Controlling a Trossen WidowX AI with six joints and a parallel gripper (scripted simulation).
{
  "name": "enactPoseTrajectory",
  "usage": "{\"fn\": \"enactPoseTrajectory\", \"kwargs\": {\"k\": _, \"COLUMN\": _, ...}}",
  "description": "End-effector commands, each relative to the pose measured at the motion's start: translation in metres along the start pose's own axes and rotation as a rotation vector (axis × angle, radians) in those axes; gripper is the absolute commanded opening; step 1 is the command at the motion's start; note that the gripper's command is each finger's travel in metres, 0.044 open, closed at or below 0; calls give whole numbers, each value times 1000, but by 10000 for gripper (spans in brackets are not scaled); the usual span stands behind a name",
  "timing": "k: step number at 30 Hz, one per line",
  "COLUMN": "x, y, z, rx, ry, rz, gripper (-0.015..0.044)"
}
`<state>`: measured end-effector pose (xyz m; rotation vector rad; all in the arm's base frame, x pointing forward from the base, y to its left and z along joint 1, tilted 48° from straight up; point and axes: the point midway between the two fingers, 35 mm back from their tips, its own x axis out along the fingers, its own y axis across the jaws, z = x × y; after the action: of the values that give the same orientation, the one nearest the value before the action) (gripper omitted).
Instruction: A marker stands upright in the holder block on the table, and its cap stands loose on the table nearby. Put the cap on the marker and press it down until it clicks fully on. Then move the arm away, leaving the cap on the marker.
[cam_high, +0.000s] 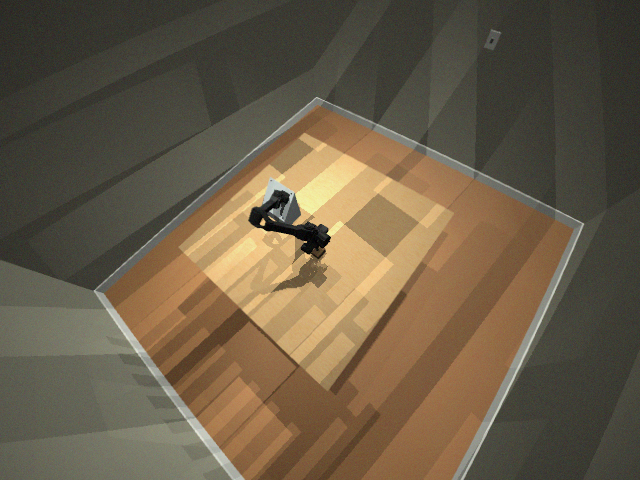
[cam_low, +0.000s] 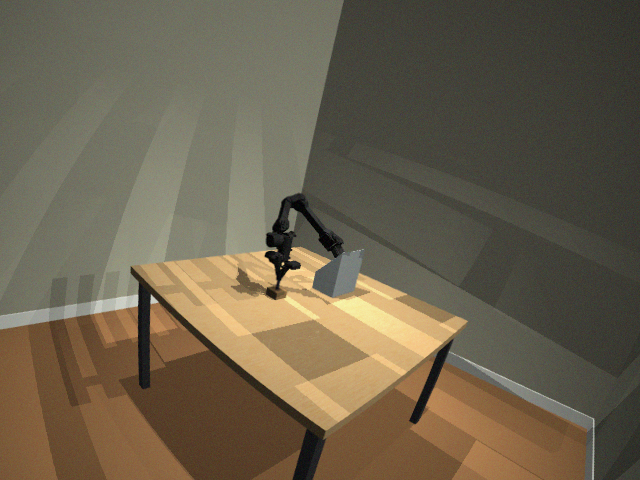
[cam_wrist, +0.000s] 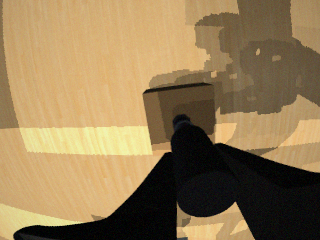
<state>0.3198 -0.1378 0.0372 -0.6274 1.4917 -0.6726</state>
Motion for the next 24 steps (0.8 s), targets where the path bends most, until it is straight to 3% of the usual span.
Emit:
{"fn": "enactPoseTrajectory", "kwargs": {"k": 1, "x": 8, "y": 1, "z": -1, "rx": -7, "ry": 3, "rz": -5, "gripper": 0}}
{"fn": "enactPoseTrajectory", "kwargs": {"k": 23, "x": 31, "y": 0, "z": -2, "rx": -8, "ry": 3, "rz": -8, "gripper": 0}}
{"fn": "enactPoseTrajectory", "kwargs": {"k": 24, "x": 30, "y": 0, "z": -2, "rx": -5, "ry": 4, "rz": -7, "gripper": 26}}
